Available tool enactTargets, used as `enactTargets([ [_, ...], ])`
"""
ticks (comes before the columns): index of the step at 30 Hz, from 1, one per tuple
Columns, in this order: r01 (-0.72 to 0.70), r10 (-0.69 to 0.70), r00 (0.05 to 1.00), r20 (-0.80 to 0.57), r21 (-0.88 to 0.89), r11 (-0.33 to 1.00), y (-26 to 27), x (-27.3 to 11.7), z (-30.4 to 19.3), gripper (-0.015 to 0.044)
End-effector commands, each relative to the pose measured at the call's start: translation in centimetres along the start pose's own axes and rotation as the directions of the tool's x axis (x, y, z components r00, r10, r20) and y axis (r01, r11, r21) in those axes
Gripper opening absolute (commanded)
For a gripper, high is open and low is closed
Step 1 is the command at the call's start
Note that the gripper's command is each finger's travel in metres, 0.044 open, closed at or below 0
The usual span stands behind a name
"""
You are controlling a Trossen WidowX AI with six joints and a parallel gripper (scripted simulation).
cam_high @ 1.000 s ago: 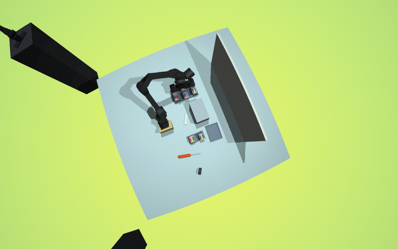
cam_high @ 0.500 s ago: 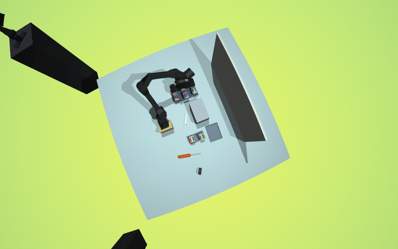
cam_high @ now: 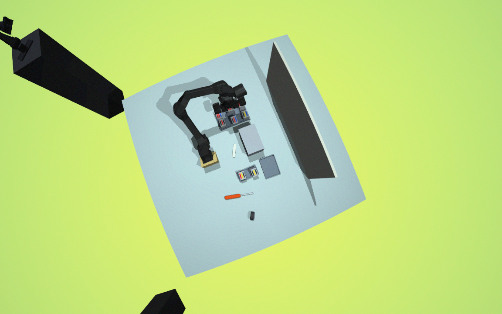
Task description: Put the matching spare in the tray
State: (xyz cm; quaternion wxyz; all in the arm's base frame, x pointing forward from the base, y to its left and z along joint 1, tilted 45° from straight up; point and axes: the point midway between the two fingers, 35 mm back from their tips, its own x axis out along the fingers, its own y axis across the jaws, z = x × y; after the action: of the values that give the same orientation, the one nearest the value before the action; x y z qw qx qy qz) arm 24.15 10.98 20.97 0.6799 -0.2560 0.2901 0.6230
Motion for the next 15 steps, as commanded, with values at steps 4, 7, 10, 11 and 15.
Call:
enactTargets([
  [4,-0.004,0.004,1.0,0.006,0.003,1.0,0.1,-2.0,0.0,0.0],
  [7,0.004,-0.004,1.0,0.003,0.0,1.0,0.1,-1.7,0.0,0.0],
  [10,0.013,-0.013,1.0,0.003,-0.01,1.0,0.0,-2.9,0.0,0.0],
  [11,0.017,-0.017,1.0,0.003,-0.014,1.0,0.0,-3.4,-0.1,0.0],
  [15,0.031,-0.031,1.0,0.004,-0.027,0.999,0.0,-5.1,-0.1,0.0],
])
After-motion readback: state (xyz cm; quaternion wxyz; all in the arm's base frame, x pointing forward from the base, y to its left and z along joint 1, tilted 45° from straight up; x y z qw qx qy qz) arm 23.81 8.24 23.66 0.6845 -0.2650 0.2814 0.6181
